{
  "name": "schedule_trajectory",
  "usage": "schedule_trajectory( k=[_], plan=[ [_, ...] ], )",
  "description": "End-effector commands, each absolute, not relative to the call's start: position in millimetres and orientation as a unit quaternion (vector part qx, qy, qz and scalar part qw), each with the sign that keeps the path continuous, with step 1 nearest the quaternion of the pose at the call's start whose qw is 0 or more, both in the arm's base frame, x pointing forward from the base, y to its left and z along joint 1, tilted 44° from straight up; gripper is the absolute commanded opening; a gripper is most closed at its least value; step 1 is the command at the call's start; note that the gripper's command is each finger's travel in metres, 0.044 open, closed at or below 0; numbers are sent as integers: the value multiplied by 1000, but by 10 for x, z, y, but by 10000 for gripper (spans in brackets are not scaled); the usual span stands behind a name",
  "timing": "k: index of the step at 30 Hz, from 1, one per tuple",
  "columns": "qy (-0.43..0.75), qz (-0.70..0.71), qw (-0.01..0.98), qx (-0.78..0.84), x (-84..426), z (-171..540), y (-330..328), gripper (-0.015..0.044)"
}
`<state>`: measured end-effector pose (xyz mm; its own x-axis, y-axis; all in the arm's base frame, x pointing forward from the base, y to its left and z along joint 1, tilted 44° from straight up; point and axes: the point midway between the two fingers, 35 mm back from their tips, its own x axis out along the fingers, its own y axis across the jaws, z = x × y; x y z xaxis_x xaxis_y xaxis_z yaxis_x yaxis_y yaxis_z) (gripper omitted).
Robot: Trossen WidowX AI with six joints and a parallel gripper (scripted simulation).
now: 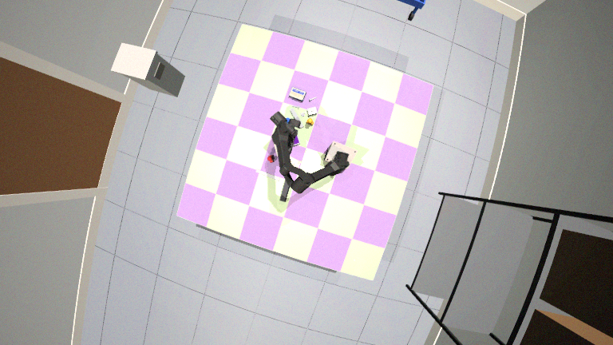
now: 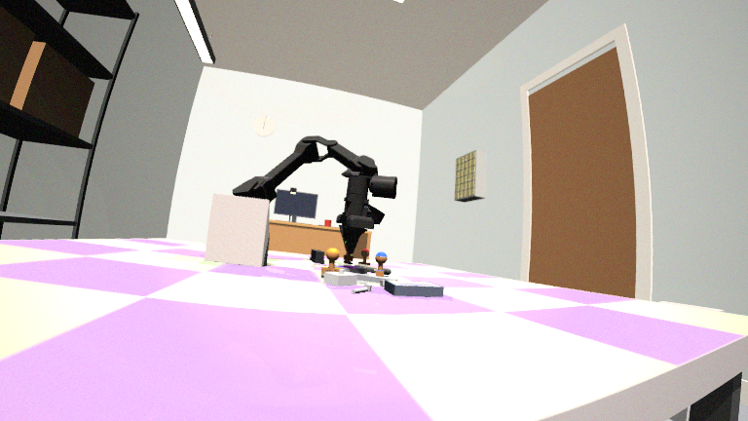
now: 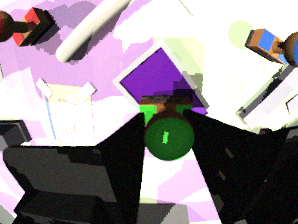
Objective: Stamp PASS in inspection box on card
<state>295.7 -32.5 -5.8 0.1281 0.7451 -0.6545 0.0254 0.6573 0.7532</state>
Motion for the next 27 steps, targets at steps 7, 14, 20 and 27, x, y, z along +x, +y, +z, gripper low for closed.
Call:
schedule_trajectory(
  k=[7,14,20,27],
  plan=[
    [603,262,685,314,2963,65,-467,0],
    [603,262,685,314,2948,146,-543,0],
    [603,262,685,314,2931,218,-608,0],
    [603,262,685,314,2917,273,-655,0]
  ],
)
